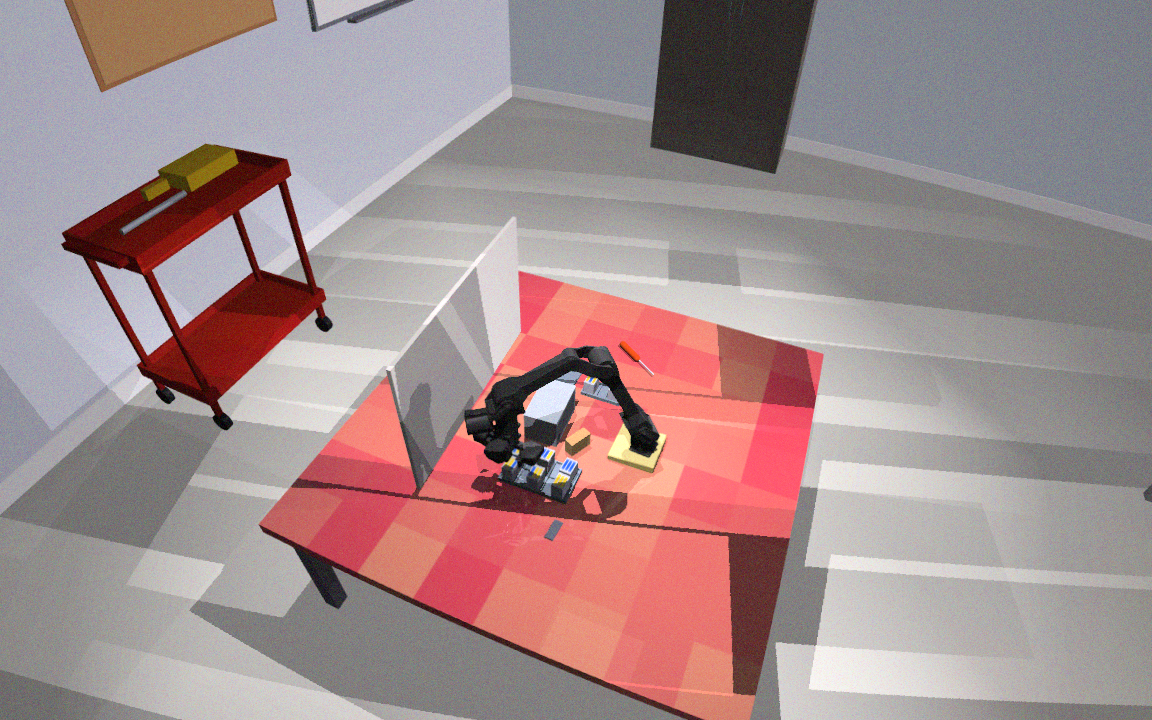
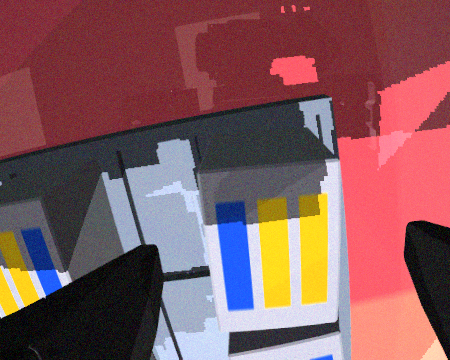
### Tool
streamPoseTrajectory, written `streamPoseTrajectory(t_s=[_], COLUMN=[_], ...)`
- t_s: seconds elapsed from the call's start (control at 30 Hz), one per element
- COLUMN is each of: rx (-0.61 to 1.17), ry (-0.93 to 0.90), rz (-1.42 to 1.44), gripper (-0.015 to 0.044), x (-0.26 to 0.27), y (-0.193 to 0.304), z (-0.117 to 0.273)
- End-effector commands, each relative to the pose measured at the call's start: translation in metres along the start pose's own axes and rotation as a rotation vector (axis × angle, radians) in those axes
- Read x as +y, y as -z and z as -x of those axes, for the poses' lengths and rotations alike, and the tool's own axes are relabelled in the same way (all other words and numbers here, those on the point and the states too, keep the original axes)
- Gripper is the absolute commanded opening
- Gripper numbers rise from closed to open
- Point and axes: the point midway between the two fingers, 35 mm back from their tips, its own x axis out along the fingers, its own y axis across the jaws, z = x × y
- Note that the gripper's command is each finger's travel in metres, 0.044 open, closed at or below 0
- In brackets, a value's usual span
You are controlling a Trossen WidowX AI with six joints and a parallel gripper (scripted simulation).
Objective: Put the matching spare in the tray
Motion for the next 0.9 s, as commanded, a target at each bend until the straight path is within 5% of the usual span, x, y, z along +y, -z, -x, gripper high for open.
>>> streamPoseTrajectory(t_s=[0.0, 0.87], rx=[0.007, 0.007], ry=[-0.002, -0.002], rz=[0.004, 0.004], gripper=[0.0300, 0.0300], x=[0.001, 0.003], y=[0.002, 0.004], z=[-0.008, -0.041])
